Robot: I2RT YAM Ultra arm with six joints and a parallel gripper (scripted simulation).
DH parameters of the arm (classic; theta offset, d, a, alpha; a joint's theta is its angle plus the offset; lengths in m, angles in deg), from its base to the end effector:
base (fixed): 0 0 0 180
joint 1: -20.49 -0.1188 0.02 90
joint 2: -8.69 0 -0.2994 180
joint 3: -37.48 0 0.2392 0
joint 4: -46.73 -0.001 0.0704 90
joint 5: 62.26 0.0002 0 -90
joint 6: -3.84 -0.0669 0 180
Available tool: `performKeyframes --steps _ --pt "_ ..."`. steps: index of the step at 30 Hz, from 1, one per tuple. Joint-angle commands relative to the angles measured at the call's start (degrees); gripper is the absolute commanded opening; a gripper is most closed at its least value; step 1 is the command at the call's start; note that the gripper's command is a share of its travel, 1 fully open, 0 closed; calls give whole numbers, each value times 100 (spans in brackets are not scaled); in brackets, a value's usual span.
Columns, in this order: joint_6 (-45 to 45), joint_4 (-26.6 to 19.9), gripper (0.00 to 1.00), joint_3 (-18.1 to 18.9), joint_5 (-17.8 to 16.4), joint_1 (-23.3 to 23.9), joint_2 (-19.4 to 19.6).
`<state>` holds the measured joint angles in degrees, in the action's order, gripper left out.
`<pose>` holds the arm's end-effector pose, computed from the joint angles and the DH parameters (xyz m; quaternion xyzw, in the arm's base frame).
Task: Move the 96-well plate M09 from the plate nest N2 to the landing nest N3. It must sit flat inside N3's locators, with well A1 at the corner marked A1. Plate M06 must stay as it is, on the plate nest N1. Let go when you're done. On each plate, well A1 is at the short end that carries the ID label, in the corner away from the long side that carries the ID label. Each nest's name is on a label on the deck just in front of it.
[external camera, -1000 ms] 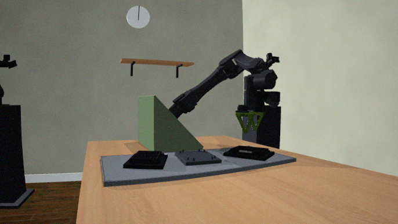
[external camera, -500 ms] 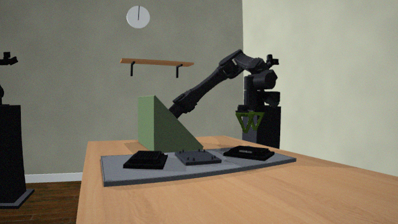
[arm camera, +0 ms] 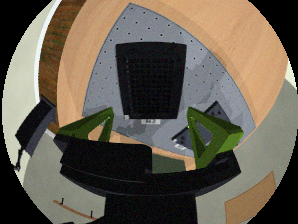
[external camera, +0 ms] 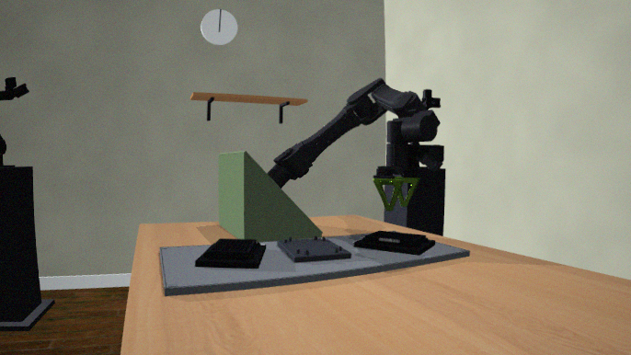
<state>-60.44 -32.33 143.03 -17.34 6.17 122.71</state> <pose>0.3595 0.1417 0.2395 -0.3239 0.8648 0.3794 0.0579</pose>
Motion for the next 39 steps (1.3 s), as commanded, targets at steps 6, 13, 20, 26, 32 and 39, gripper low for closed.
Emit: performKeyframes --steps 6,13,20,26,32,39 --pt "-126 216 100 -102 3 -16 -37" --pt "-301 525 100 -271 12 -140 -20" --pt "-451 788 100 -406 22 -247 2" --pt "-575 1005 100 -512 31 -335 25" --pt "-722 1263 100 -631 44 -441 61" --pt "-844 1476 100 -723 57 -528 95"
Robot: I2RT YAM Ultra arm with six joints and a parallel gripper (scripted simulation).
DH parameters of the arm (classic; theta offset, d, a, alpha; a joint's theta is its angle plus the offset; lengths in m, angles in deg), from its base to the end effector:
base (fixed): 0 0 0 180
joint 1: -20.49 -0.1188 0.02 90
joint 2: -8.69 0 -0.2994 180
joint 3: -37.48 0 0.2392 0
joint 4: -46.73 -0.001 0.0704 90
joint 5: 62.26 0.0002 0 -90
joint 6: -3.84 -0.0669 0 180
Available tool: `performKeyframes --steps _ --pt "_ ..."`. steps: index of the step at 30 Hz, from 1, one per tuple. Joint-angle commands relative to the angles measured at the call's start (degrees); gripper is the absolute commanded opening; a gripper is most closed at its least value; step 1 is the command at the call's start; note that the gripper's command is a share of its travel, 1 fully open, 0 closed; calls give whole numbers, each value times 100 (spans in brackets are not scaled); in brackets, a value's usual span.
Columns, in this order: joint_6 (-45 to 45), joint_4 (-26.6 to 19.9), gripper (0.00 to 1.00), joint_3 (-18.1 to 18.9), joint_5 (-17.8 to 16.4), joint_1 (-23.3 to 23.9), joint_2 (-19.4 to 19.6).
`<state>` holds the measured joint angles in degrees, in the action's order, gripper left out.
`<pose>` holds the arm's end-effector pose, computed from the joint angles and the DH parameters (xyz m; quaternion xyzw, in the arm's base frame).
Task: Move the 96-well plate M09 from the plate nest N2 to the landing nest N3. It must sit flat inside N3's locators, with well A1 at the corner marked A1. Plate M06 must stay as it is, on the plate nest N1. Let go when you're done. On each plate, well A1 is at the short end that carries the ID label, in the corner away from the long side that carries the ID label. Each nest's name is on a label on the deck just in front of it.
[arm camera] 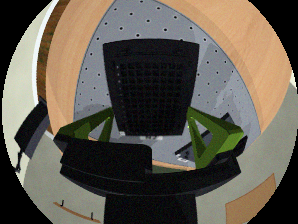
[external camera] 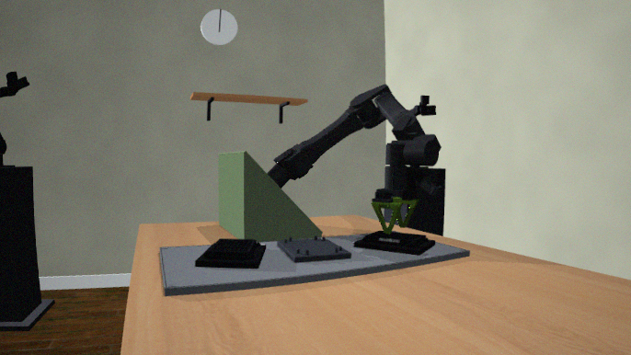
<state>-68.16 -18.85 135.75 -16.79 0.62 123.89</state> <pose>0.3519 0.1781 0.2029 -0.3231 0.8655 0.3790 0.0543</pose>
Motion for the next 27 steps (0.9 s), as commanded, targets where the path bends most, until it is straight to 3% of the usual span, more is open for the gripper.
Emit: performKeyframes --steps 1,14,27 --pt "-97 169 100 -13 5 9 -15" --pt "-407 708 100 -219 43 -216 101" --pt "-415 722 100 -225 44 -222 104"
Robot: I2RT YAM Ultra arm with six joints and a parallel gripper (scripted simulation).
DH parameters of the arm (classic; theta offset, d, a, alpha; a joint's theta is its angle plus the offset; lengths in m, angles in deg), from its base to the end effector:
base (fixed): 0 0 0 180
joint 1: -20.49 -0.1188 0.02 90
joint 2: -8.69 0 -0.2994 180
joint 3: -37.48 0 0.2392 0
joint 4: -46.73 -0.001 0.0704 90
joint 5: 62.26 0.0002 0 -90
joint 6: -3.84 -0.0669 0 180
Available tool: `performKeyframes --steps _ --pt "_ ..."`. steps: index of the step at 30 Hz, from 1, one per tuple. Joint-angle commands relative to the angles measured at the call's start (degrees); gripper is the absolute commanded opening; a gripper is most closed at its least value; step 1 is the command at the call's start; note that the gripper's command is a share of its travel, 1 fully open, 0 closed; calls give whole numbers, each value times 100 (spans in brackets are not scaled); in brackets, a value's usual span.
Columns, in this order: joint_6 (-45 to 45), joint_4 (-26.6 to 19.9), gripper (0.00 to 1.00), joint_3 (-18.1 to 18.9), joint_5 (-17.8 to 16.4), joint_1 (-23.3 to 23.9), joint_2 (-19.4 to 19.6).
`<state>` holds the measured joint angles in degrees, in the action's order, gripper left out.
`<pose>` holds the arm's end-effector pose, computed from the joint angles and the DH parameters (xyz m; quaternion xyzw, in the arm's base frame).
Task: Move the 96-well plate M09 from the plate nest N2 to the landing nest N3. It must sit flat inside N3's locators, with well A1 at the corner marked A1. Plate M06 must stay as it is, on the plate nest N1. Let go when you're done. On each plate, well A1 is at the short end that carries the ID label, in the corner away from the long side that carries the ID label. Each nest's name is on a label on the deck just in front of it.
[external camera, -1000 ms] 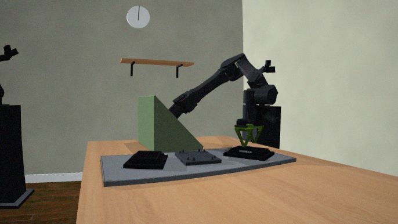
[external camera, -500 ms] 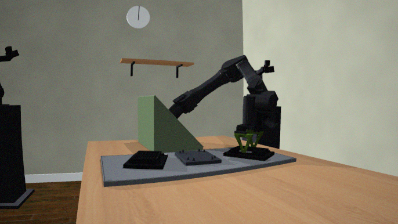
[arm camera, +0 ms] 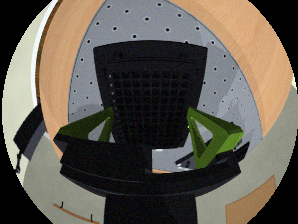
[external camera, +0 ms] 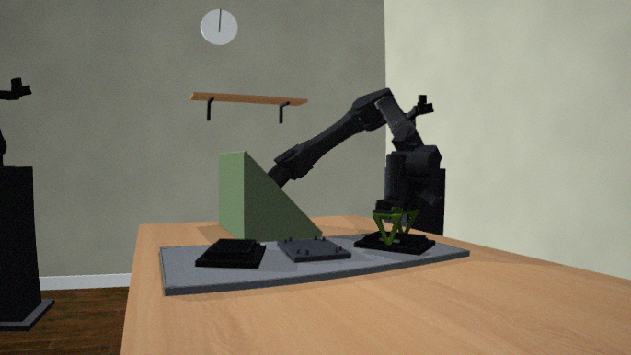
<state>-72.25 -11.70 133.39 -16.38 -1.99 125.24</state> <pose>0.3514 0.1969 0.1860 -0.3221 0.8653 0.3794 0.0601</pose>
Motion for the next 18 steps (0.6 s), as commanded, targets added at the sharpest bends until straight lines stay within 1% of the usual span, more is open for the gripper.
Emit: performKeyframes --steps 1,2,18 --pt "-6 8 100 11 3 38 -32" --pt "-6 8 0 11 3 38 -32" --pt "-6 8 0 11 3 38 -32"
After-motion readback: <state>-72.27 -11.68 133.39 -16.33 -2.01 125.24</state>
